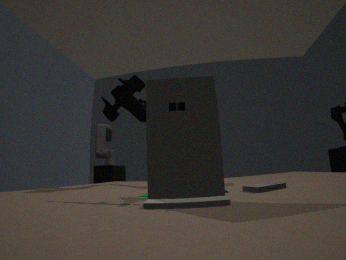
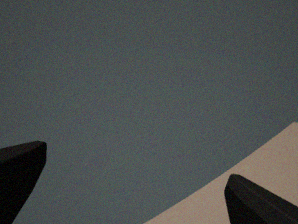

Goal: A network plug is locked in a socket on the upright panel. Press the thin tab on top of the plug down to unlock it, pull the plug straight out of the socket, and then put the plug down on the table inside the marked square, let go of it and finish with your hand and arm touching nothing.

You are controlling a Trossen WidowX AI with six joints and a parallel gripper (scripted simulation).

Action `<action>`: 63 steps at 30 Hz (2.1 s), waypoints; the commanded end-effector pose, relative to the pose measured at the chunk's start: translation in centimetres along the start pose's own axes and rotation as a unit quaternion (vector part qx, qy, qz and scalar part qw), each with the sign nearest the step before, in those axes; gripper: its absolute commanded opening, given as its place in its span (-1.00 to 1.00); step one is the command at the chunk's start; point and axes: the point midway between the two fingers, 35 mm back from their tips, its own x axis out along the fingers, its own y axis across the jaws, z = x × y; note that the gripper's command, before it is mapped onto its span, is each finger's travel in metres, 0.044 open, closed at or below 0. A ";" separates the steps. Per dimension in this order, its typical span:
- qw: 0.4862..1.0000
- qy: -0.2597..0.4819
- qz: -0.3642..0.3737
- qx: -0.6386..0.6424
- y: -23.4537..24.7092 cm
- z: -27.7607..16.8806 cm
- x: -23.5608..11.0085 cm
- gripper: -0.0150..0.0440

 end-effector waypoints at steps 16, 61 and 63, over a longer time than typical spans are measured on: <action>0.981 0.091 0.052 0.165 2.9 -9.5 -1.8 0.04; 0.883 0.249 0.071 0.392 7.0 -22.9 -5.5 0.04; 0.883 0.248 0.071 0.392 7.0 -22.9 -5.2 0.04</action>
